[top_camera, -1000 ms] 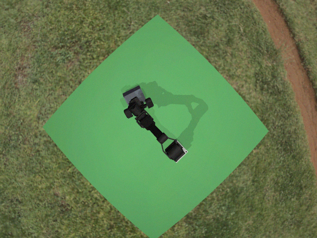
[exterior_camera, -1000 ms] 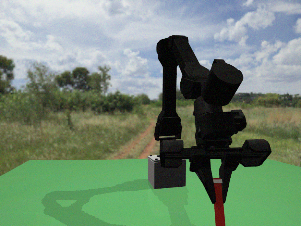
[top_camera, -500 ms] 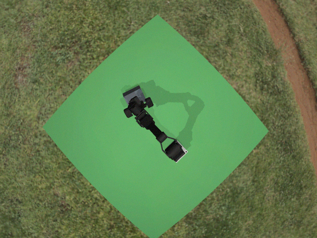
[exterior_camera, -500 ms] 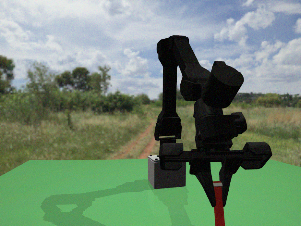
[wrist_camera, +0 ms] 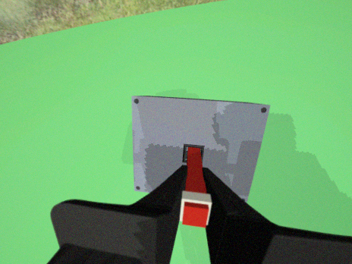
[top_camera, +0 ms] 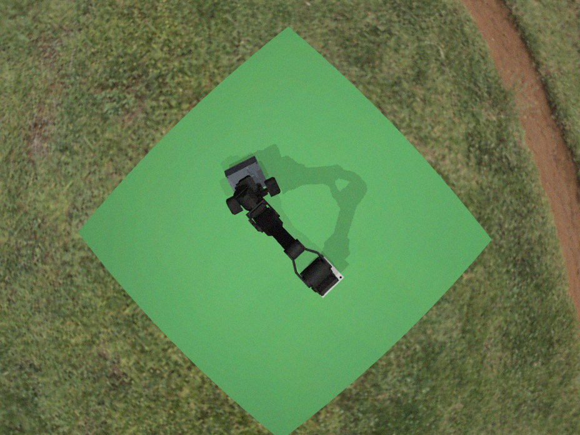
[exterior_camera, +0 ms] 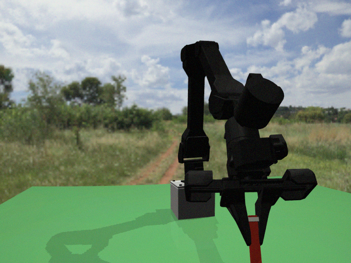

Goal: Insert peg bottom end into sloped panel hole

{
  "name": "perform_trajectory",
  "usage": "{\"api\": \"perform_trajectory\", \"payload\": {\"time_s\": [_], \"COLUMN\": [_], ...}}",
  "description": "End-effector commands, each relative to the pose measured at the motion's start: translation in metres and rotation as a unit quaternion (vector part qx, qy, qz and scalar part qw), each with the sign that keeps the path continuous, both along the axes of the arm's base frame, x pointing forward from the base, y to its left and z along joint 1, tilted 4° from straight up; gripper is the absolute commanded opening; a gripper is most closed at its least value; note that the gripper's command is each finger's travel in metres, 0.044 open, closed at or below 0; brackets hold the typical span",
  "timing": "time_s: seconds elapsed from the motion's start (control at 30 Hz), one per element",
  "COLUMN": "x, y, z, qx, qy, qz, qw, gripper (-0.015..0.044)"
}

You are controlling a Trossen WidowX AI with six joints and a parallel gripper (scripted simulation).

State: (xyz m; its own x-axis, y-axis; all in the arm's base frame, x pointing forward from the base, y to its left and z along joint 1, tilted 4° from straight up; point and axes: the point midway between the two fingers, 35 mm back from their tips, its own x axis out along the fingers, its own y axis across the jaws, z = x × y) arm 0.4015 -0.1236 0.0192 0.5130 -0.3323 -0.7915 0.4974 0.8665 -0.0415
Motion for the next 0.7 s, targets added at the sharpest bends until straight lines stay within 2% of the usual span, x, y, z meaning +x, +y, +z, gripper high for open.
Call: {"api": "perform_trajectory", "payload": {"time_s": [0.0, 0.67], "x": [0.0009, 0.006], "y": [-0.0003, -0.0036], "z": [-0.0036, -0.0097], "qx": [0.001, 0.001], "qy": [0.003, 0.003], "qz": [0.002, 0.002], "qw": [1.0, 1.0], "gripper": [0.0, 0.0]}}
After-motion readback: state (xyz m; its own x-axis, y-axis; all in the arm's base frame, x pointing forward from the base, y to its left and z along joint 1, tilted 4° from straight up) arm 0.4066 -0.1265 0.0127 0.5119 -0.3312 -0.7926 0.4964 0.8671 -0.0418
